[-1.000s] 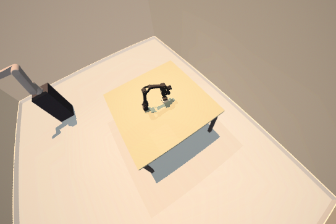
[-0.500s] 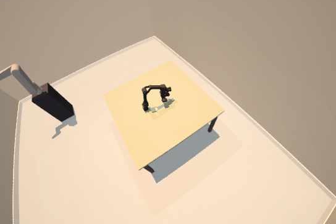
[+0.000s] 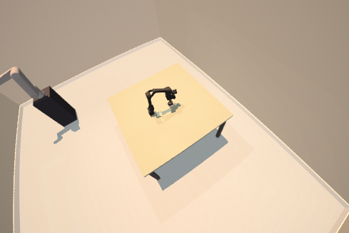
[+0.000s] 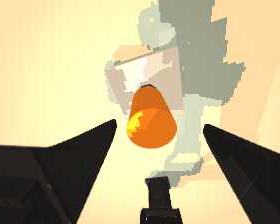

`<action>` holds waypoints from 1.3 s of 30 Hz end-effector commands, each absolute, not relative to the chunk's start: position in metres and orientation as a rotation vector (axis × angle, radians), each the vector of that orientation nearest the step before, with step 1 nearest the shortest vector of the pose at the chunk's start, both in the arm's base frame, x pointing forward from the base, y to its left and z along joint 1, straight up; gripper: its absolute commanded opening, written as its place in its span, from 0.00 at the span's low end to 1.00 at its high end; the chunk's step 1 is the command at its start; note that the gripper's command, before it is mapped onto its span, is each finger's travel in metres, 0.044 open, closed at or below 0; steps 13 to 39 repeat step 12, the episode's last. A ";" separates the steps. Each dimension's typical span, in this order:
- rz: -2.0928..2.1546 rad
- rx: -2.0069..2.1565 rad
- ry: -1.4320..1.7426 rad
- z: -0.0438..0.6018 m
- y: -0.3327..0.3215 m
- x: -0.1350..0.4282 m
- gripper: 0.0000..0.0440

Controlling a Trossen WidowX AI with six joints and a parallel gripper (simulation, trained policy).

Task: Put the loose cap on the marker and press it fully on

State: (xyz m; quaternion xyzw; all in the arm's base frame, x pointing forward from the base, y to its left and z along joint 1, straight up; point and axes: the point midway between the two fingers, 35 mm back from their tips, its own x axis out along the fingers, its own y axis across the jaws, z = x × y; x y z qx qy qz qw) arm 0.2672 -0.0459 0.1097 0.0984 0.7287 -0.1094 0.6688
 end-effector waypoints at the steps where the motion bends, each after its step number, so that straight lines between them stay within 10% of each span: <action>1: -0.247 0.210 1.603 0.126 -0.048 0.270 1.00; 39: -0.230 0.187 1.533 0.154 -0.051 0.271 1.00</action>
